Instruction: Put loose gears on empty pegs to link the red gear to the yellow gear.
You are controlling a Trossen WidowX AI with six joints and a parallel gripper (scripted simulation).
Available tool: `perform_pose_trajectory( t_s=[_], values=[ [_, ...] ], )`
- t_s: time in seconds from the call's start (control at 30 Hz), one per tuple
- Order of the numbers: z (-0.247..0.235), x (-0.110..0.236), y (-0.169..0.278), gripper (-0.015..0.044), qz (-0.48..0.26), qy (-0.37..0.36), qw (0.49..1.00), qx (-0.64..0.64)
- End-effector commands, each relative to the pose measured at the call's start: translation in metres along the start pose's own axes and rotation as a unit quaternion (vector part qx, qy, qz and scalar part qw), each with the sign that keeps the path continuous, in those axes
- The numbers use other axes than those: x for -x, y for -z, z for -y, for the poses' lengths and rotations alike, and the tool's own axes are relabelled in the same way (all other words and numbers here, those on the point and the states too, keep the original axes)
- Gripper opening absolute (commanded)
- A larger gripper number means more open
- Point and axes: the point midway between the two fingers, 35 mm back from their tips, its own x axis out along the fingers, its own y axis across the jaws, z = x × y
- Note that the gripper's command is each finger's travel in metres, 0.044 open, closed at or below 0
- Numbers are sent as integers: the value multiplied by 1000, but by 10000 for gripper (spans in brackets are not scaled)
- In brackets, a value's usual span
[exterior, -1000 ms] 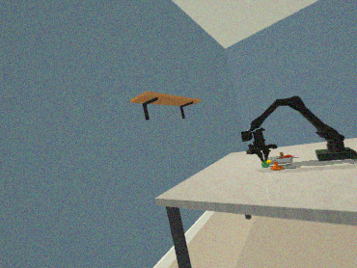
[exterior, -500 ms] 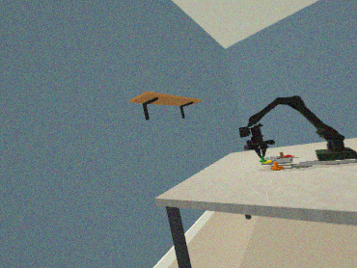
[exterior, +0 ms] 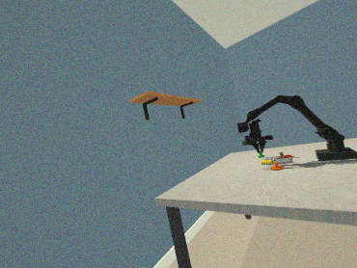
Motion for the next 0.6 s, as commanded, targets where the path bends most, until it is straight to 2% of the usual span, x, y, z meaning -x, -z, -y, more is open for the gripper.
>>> perform_pose_trajectory(
  t_s=[0.0,0.57],
  values=[
    [-1,12,-2,0,3,-4,1000,4],
    [1,47,-2,0,2,-3,1000,3]
  ],
)
